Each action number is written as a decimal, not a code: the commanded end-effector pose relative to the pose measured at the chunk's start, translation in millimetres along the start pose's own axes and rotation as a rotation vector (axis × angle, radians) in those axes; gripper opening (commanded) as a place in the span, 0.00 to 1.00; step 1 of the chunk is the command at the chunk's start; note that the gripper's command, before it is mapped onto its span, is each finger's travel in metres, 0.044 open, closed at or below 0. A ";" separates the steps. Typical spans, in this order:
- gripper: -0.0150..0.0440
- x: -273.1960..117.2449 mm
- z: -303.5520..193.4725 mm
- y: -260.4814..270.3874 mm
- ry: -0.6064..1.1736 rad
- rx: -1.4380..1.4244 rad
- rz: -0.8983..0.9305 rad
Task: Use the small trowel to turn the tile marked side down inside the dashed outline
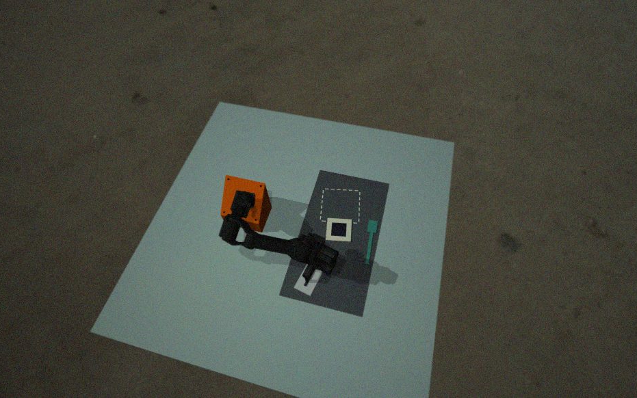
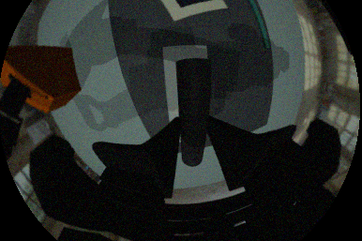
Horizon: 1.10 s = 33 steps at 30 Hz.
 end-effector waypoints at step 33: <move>0.47 0.8 0.9 0.1 -0.004 -0.405 0.001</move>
Point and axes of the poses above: the point midway between the two fingers, 35 mm back from their tips, its own x axis out along the fingers, its own y axis across the jaws, z = x × y, the point moved 4 cm from there along -x, back along the fingers, and after that the axes turned 10 degrees about x, right-handed, at the moved point
